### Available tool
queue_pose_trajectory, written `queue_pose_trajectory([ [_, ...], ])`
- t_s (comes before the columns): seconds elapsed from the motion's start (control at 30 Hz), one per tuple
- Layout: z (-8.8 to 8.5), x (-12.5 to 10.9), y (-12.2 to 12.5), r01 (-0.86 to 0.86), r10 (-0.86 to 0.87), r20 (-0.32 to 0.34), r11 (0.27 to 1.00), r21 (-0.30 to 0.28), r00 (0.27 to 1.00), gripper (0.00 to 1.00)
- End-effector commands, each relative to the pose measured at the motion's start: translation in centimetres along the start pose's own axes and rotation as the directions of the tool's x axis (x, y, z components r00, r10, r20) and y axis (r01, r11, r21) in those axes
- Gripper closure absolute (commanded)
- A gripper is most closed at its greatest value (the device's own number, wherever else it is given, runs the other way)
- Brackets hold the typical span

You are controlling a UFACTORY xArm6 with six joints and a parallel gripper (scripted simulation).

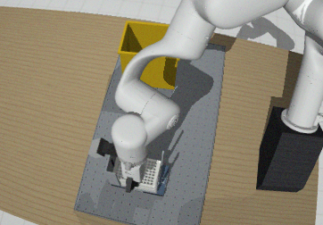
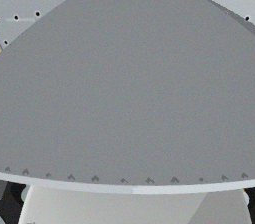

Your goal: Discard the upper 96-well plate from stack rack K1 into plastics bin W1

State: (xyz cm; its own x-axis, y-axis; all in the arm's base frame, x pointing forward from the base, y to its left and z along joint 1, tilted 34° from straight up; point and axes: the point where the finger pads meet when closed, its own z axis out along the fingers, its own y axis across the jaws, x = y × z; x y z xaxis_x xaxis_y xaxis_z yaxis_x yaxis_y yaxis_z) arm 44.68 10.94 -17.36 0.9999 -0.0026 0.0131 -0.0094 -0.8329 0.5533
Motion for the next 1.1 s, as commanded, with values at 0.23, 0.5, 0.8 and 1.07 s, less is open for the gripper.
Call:
queue_pose_trajectory([
  [0.23,-2.0,0.2,-0.1,-0.001,0.001,-0.005,1.000,0.003,1.000,1.00],
  [0.5,-3.0,0.2,-0.1,-0.001,0.001,-0.005,1.000,0.003,1.000,1.00],
  [0.8,-4.5,0.2,-0.1,-0.001,0.001,-0.005,1.000,0.003,1.000,1.00],
  [1.07,-5.5,0.2,-0.1,-0.001,0.001,-0.005,1.000,0.003,1.000,1.00],
])
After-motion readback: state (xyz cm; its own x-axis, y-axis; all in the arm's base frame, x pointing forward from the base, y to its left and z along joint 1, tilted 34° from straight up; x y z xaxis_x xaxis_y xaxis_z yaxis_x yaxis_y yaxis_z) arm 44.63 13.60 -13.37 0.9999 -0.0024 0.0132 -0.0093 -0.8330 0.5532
